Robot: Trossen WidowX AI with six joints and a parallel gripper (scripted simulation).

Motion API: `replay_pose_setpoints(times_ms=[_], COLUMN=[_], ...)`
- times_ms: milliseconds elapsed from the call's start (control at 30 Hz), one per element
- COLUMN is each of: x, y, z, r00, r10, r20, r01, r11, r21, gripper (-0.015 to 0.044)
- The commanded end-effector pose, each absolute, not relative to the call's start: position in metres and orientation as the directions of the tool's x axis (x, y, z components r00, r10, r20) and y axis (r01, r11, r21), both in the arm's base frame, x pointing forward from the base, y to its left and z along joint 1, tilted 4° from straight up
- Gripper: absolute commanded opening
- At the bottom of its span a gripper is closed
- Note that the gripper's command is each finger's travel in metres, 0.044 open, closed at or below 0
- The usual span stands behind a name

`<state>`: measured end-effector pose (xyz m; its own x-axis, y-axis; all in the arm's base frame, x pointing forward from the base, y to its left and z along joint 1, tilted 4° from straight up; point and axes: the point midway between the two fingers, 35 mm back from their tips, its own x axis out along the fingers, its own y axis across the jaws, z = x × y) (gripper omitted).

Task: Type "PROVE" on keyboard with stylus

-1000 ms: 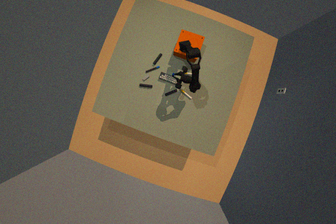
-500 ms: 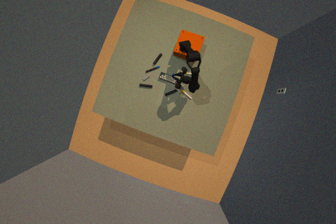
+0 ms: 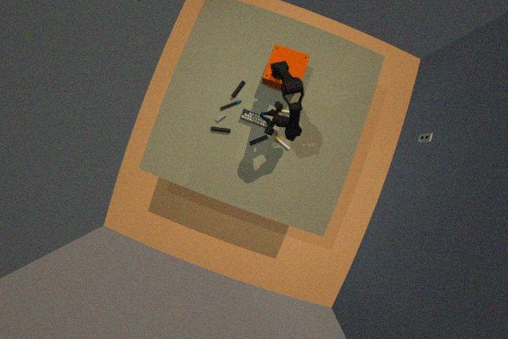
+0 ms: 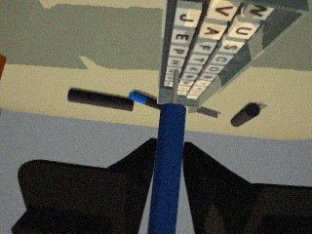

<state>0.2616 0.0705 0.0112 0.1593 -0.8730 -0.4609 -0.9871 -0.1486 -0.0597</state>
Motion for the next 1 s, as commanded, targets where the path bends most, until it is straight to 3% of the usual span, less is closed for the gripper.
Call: replay_pose_setpoints(times_ms=[0,967], x=[0.263,0.264], y=[0.071,0.071], z=[0.011,-0.006], r00=[0.164,0.164], r10=[-0.873,-0.873], r20=[-0.46,-0.46], r01=[-0.986,-0.986], r11=[-0.153,-0.153], r21=[-0.061,-0.061], gripper=[0.0081,0.0081])
